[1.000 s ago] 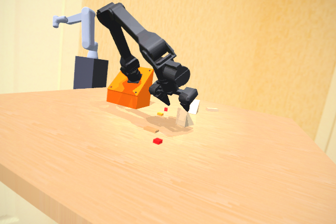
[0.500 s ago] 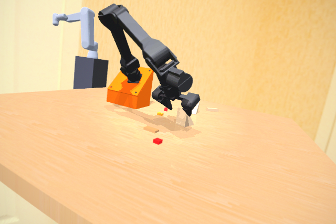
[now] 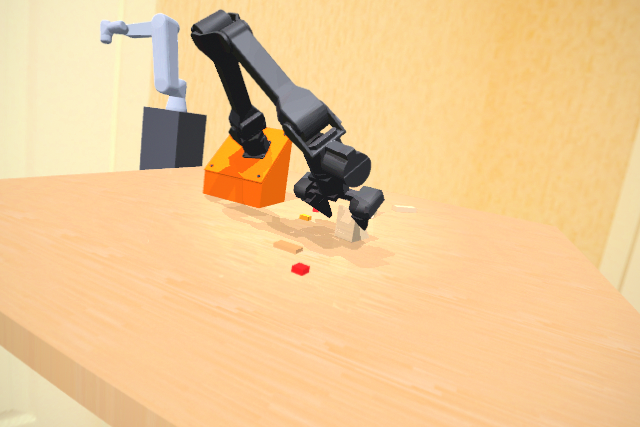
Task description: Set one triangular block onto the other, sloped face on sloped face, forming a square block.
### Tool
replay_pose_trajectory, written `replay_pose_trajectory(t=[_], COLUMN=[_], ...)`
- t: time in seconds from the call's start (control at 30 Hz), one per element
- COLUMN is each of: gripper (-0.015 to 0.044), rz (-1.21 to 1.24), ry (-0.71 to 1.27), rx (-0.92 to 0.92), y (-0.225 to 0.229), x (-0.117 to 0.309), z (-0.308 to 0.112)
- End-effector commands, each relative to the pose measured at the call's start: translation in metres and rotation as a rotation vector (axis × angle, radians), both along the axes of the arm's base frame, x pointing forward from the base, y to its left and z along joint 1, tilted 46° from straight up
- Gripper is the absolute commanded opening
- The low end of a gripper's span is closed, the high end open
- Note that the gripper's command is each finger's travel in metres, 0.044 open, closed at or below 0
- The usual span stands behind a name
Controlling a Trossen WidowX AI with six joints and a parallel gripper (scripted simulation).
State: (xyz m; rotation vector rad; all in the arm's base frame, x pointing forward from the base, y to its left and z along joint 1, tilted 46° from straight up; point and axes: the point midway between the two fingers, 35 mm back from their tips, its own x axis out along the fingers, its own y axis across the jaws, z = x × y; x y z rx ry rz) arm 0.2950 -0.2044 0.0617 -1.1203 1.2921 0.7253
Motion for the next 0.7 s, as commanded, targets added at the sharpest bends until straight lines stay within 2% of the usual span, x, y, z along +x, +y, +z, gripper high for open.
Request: replay_pose_trajectory(t=[0.0,0.63,0.67], gripper=[0.0440,0.0440,0.0414], rz=[0.006,0.005,0.005], ry=[0.006,0.007,0.007], rx=[0.006,0.007,0.007], y=[0.000,-0.002,-0.002], x=[0.000,0.003,0.003], z=[-0.010,-0.037,-0.037])
